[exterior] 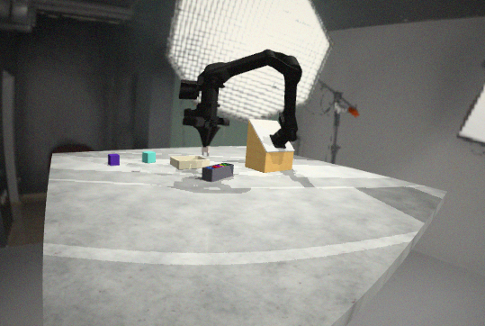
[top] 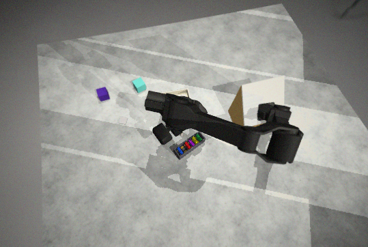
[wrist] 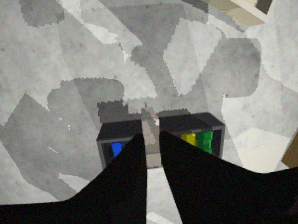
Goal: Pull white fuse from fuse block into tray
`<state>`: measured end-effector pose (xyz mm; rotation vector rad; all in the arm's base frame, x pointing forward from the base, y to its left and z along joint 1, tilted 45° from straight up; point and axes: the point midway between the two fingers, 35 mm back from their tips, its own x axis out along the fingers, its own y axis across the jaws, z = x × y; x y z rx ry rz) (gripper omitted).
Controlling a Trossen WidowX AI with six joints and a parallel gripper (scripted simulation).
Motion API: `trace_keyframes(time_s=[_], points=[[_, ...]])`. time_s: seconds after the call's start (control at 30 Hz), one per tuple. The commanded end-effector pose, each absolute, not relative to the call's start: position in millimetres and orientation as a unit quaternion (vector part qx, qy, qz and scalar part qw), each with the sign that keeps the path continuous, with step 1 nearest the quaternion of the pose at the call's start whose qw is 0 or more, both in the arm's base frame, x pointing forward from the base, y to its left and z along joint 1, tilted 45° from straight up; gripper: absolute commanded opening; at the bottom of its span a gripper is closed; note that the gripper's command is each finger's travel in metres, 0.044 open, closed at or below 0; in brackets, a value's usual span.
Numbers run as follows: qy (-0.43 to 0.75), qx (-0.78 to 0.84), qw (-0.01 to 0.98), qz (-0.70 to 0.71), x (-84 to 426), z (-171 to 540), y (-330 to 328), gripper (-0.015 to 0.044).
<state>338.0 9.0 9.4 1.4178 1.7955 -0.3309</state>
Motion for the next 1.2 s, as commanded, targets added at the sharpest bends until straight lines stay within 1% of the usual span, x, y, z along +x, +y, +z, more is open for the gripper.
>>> trace_keyframes(time_s=[0.0,0.37,0.73,1.17], points=[[0.710,0.559,0.407,-0.133,342,-6,-11,0.0000],[0.709,0.558,0.409,-0.135,339,-55,-63,0.0000],[0.711,0.558,0.407,-0.130,322,-106,-110,0.0000],[0.711,0.559,0.406,-0.129,321,-118,-104,0.0000]])
